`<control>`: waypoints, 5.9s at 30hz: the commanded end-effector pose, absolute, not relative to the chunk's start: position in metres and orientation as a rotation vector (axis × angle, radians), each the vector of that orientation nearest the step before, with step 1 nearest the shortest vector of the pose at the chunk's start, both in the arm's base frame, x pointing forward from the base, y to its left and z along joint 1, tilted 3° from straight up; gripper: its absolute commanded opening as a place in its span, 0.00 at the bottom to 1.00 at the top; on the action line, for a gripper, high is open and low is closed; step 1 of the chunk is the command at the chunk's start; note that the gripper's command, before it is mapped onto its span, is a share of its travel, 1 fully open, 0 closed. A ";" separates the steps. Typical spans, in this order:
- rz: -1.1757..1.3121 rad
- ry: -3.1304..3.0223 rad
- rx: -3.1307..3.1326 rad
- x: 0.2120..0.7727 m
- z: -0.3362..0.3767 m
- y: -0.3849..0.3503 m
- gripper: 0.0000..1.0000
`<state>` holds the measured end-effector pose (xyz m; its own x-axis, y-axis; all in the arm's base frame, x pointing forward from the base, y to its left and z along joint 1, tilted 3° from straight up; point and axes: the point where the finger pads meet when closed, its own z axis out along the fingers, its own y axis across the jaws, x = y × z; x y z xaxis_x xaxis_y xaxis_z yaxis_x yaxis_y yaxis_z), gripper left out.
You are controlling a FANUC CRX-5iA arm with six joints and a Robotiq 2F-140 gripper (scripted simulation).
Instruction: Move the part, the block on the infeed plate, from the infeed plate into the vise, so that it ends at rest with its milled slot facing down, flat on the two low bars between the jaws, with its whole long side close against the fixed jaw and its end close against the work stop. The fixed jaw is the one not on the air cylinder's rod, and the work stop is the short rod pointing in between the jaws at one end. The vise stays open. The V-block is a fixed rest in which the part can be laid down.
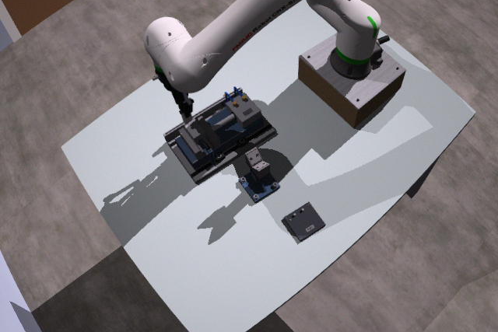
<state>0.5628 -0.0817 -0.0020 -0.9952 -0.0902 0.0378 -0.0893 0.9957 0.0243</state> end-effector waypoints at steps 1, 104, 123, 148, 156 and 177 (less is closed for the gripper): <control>-0.035 -3.100 0.139 0.563 -0.002 -0.081 0.00; -0.035 -3.100 0.139 0.561 -0.001 -0.061 0.00; -0.035 -3.100 0.139 0.561 -0.001 -0.061 0.00; -0.035 -3.100 0.139 0.561 -0.001 -0.064 0.00; -0.035 -3.100 0.139 0.562 -0.002 -0.073 0.00; -0.035 -3.100 0.139 0.564 -0.002 -0.092 0.00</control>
